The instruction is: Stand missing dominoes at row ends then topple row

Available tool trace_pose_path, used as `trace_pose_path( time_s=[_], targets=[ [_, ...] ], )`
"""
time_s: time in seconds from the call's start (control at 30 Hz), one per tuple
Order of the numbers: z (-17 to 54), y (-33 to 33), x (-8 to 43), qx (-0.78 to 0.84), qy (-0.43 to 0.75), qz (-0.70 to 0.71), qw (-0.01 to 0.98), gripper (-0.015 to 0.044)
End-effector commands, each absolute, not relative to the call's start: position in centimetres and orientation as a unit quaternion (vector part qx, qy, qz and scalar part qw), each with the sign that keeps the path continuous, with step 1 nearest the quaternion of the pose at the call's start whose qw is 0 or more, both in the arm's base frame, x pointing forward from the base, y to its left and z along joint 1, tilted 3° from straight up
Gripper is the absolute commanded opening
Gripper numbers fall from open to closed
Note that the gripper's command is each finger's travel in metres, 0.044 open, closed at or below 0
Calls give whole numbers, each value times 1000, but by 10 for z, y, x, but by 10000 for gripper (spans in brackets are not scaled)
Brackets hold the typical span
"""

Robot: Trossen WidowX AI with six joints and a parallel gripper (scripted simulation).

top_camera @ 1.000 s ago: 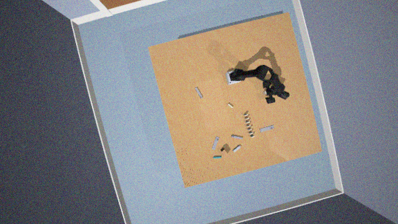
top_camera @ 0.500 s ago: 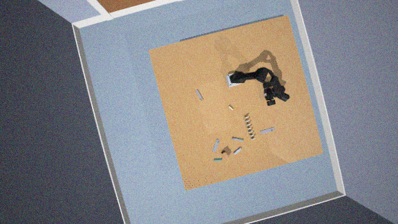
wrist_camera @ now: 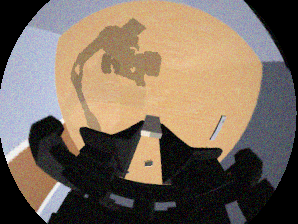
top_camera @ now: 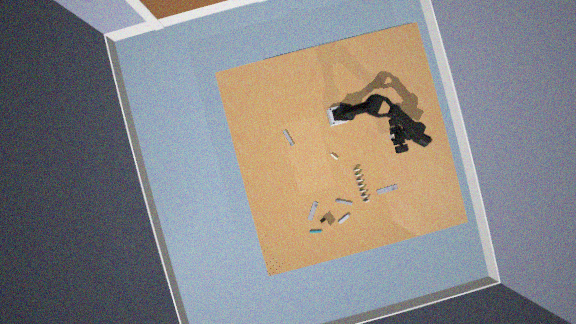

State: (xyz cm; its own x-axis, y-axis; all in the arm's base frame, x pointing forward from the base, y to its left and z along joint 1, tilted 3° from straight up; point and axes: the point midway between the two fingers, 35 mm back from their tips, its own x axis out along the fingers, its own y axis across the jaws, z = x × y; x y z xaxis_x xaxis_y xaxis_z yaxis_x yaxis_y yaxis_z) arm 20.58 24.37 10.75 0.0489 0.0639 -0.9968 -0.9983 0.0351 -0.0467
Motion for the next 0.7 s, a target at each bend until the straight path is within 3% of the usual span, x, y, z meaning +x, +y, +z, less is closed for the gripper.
trace_pose_path(
  time_s=[0.0,0.3,0.67],
  targets=[
    [153,235,199,-487,478,496,537,107],
    [152,221,213,-458,505,467,563,107],
    [147,95,292,-162,662,183,708,107]
  ],
)
